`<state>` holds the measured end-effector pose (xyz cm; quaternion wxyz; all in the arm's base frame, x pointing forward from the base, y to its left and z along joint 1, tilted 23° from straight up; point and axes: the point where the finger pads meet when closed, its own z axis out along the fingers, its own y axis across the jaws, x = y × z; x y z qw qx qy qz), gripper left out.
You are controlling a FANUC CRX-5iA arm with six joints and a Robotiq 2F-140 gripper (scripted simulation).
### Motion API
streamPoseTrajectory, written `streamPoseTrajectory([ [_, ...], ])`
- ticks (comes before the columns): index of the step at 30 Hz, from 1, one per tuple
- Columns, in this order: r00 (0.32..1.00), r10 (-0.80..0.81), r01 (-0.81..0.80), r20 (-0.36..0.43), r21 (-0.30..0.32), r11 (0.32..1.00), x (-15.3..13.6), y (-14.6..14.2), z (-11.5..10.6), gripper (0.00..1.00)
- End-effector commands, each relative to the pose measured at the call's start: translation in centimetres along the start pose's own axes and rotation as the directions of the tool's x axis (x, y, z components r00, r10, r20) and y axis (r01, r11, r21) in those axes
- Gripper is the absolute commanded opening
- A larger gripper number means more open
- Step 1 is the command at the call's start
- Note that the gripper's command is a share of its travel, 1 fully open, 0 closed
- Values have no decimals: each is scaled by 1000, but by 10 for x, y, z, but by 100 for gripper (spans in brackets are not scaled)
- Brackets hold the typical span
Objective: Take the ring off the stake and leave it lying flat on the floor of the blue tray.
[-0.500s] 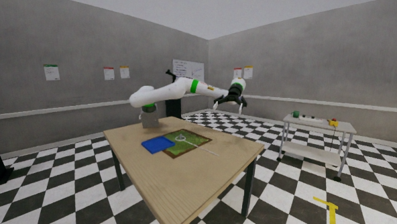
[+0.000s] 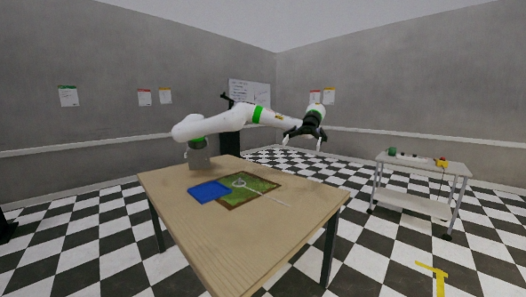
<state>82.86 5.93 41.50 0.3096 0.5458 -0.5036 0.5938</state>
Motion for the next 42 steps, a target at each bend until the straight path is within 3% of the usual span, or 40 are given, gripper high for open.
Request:
streamPoseTrajectory([
  [1,1000,3,-3,0,1,1000,2,0,-1,100],
  [7,1000,-15,15,20,10,1000,-1,-2,1,100],
  [15,967,-166,149,191,103,983,-33,0,10,100],
  [19,967,-166,149,191,103,983,-33,0,10,100],
  [21,934,-234,198,270,152,968,-51,12,11,100],
  [23,934,-234,198,270,152,968,-51,12,11,100],
  [26,885,-303,241,353,209,948,-73,34,9,100],
  [31,855,-337,258,395,238,936,-86,49,7,100],
  [32,821,-368,272,437,268,924,-98,67,5,100],
  [36,821,-368,272,437,268,924,-98,67,5,100],
  [38,745,-424,287,515,326,901,-125,110,-3,100],
  [40,745,-424,287,515,326,901,-125,110,-3,100],
  [41,705,-447,289,551,353,890,-138,134,-7,100],
  [42,705,-447,289,551,353,890,-138,134,-7,100],
])
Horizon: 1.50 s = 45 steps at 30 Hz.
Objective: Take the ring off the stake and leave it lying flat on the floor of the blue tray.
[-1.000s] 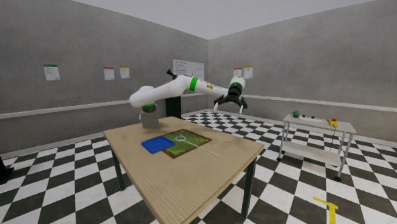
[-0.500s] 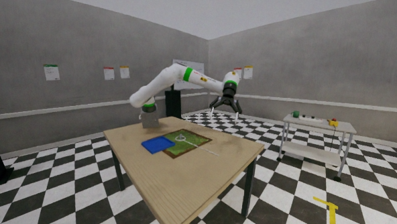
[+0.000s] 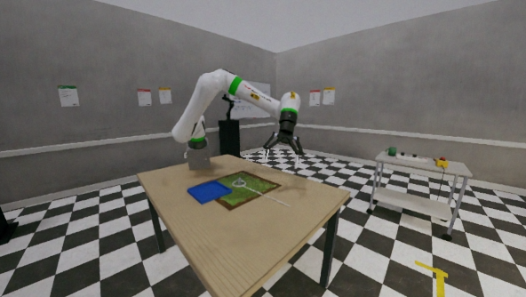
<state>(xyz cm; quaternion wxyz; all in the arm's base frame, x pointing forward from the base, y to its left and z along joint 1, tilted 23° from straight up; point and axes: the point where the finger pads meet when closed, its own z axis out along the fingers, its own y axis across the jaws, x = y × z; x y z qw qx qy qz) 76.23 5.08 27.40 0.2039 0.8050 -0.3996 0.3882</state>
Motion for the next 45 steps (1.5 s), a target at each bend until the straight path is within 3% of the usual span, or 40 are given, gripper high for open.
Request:
streamPoseTrajectory([
  [1,996,-40,36,78,59,998,-32,23,2,100],
  [4,981,-79,61,180,102,993,-78,61,5,100],
  [6,981,-79,61,180,102,993,-78,61,5,100],
  [9,957,-108,71,269,142,987,-122,99,7,100],
  [11,957,-108,71,269,142,987,-122,99,7,100],
  [12,944,-119,71,308,160,984,-144,118,7,100],
  [19,906,-139,61,400,202,978,-198,169,8,100],
  [23,871,-148,41,469,232,972,-243,212,8,100],
  [32,858,-150,32,492,241,970,-259,227,9,100],
  [33,858,-150,32,492,241,970,-259,227,9,10],
  [45,858,-150,32,492,241,970,-259,227,9,10],
])
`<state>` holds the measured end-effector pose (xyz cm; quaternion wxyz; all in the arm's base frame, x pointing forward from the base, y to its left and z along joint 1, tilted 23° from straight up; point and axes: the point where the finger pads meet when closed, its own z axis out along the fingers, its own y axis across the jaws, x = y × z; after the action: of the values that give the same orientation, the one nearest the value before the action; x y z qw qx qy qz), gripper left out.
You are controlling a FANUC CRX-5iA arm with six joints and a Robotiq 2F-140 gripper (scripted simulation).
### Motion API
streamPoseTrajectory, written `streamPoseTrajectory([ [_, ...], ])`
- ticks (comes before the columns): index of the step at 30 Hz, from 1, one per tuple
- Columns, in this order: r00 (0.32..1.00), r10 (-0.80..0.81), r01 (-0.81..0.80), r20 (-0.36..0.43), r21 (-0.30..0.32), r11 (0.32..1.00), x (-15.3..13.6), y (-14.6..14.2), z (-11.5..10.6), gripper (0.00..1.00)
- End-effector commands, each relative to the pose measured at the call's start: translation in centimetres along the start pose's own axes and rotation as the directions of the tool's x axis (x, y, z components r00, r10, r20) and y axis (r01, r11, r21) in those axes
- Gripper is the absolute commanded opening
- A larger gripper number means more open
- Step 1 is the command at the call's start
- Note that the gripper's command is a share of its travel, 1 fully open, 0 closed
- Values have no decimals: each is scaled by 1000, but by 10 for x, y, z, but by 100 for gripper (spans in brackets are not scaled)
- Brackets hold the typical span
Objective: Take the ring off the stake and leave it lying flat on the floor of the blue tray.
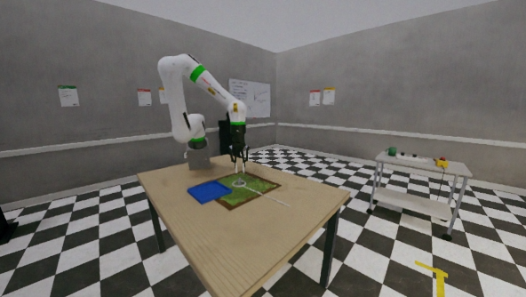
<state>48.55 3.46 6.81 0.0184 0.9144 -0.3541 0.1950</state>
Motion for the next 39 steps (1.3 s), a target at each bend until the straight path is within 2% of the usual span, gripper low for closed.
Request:
streamPoseTrajectory([
  [1,1000,0,0,-1,1,1000,0,-1,-1,10],
  [29,1000,5,-5,-1,1,1000,0,-1,-1,10],
  [34,998,61,-61,-1,1,998,1,-3,-1,10],
  [37,978,207,-207,-1,1,978,1,-8,-1,10],
  [39,937,349,-349,-1,0,937,1,-13,-1,10],
])
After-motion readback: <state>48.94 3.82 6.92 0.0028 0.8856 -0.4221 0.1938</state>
